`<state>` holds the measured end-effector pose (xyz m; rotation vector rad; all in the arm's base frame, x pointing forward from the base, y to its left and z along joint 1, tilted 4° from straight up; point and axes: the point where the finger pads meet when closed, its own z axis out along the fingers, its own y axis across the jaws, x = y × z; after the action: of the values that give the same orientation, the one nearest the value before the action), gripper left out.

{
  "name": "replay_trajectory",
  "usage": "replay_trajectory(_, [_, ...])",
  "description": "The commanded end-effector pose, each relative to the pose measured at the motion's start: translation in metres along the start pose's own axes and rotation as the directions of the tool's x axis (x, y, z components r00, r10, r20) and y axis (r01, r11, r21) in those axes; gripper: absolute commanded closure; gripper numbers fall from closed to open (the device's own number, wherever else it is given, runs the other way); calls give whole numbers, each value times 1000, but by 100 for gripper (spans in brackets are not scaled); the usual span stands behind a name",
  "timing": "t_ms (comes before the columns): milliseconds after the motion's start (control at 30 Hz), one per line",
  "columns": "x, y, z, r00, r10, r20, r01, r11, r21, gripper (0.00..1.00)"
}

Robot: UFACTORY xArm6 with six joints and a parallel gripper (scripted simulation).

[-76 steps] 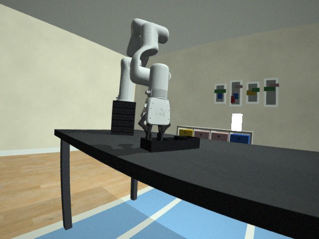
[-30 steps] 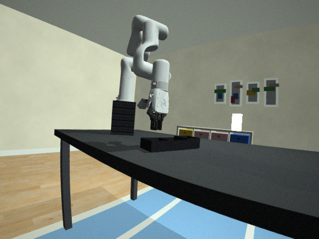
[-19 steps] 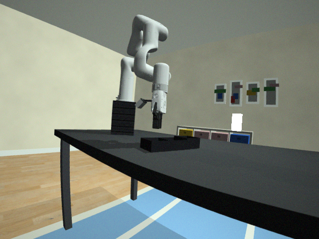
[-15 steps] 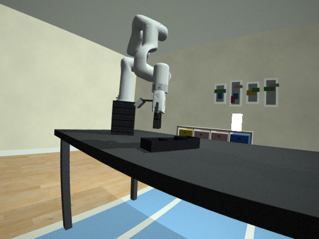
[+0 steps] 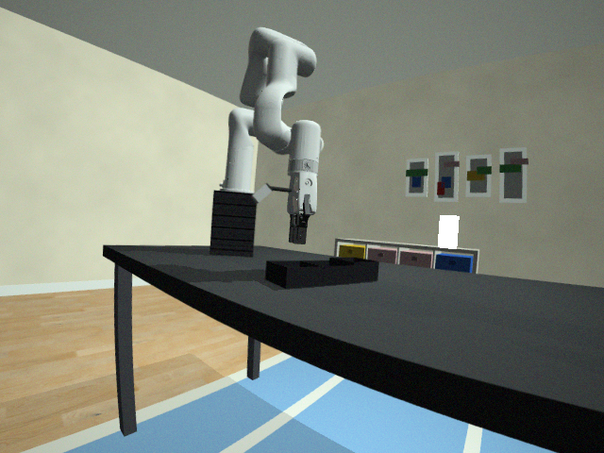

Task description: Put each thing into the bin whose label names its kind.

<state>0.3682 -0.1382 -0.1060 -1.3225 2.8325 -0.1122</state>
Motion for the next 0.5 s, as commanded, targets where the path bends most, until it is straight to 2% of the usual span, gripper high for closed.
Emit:
replay_trajectory(0, [0, -1, -1, 988, -156, 3, 156, 988, 4, 71])
replay_trajectory(333, [-1, -1, -1, 886, -464, 0, 464, 886, 11, 71])
replay_trajectory(400, [-1, -1, -1, 886, -464, 0, 464, 886, 11, 71])
replay_trajectory(433, [-1, -1, -1, 840, -543, 3, 543, 840, 11, 71])
replay_trajectory(467, [-1, -1, -1, 829, -560, 4, 560, 829, 10, 71])
